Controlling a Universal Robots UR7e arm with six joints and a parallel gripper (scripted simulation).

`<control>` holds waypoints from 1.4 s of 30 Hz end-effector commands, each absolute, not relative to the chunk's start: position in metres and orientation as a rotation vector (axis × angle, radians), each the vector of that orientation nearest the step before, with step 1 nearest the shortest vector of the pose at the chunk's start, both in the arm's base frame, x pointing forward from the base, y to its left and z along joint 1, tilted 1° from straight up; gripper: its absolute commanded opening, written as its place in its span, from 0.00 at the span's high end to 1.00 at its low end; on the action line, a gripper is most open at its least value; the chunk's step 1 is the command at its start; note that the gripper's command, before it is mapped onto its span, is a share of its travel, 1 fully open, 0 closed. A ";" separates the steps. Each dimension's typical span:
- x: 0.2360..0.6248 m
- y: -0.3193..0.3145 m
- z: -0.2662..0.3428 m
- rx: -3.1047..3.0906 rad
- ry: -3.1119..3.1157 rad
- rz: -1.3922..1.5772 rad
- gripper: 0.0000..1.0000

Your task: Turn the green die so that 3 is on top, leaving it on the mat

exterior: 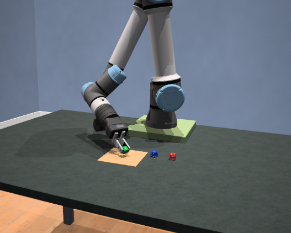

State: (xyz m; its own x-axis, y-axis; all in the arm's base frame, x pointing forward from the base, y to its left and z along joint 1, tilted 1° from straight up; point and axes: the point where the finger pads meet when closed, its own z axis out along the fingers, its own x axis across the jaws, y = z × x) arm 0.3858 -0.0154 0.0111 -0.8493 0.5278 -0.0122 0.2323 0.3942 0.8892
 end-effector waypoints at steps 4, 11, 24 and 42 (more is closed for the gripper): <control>0.386 -0.016 0.011 0.665 2.363 1.436 0.60; 0.386 -0.016 0.008 0.665 2.363 1.436 0.60; 0.386 -0.016 0.001 0.665 2.363 1.436 0.60; 0.386 -0.016 -0.001 0.665 2.363 1.436 0.60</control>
